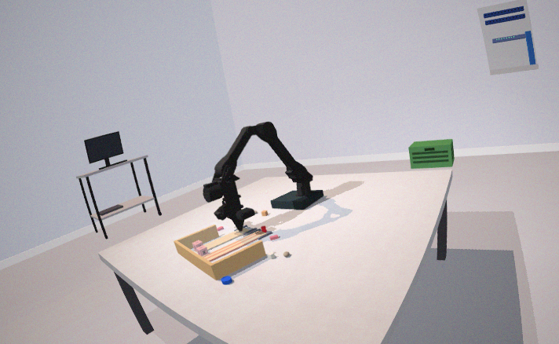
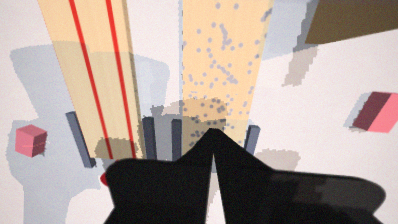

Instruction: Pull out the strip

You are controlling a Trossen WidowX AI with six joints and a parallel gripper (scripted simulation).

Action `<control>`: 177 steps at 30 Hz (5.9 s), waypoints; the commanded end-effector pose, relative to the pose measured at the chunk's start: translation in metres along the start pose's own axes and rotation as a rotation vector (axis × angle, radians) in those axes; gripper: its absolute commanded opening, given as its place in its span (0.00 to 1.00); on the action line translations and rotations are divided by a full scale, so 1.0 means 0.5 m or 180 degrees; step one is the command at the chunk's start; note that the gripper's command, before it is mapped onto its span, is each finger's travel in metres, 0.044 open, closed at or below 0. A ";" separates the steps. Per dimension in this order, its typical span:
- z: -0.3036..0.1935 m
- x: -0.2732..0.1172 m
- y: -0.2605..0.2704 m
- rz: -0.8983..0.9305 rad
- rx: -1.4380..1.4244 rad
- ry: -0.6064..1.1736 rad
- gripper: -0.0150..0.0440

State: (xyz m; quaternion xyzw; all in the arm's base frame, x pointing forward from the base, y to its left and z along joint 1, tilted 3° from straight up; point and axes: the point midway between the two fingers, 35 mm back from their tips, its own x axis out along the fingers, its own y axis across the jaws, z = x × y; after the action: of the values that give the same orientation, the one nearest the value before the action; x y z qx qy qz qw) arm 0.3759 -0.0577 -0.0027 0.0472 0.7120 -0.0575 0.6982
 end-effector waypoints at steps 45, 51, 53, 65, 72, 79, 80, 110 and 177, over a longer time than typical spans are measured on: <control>-0.022 0.008 0.000 -0.0003 0.0008 -0.0001 0.25; -0.041 0.009 0.001 -0.0003 0.0008 0.0001 0.25; -0.047 0.010 0.001 -0.0003 0.0008 0.0002 0.25; -0.082 0.011 0.001 -0.0003 0.0008 0.0007 0.25; -0.105 0.013 0.001 -0.0003 0.0007 0.0010 0.25; -0.126 0.014 0.001 -0.0003 0.0007 0.0013 0.25; -0.129 0.014 0.002 -0.0003 0.0007 0.0014 0.25; -0.219 0.016 0.003 -0.0003 0.0007 0.0026 0.25; -0.363 0.016 0.004 -0.0002 0.0007 0.0045 0.25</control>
State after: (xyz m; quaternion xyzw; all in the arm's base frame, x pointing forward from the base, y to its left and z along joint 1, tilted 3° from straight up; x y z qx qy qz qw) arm 0.2057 -0.0304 -0.0033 0.0462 0.7069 -0.0573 0.7034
